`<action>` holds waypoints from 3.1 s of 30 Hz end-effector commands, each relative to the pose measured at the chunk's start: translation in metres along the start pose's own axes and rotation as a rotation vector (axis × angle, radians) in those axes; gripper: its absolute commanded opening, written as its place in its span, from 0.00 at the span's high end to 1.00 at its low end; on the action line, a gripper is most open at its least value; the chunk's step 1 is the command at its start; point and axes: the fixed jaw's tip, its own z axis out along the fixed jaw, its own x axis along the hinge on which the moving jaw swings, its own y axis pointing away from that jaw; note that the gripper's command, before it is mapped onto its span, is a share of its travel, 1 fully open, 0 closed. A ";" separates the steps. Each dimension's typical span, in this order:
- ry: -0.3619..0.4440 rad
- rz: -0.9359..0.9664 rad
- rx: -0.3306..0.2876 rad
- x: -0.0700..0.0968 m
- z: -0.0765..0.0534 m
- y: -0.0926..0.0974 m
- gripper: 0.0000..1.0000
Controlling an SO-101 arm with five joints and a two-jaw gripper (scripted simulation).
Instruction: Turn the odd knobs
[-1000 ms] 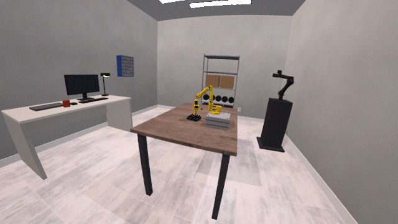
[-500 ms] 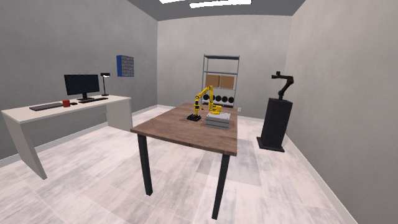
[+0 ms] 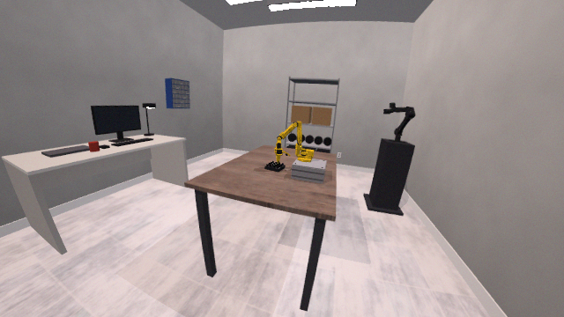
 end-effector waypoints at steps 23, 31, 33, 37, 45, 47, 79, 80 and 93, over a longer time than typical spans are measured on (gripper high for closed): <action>0.005 -0.009 0.000 0.000 0.013 -0.001 0.90; 0.005 -0.009 0.000 0.000 0.013 -0.001 0.90; 0.005 -0.009 0.000 0.000 0.013 -0.001 0.90; 0.005 -0.009 0.000 0.000 0.013 -0.001 0.90; 0.005 -0.009 0.000 -0.001 0.014 -0.001 0.90; 0.005 -0.009 0.000 -0.002 0.014 -0.001 0.90; 0.005 -0.009 0.000 -0.004 0.033 -0.002 0.90; 0.005 -0.009 0.000 -0.004 0.035 -0.002 0.90; 0.005 -0.009 0.000 -0.004 0.039 -0.002 0.90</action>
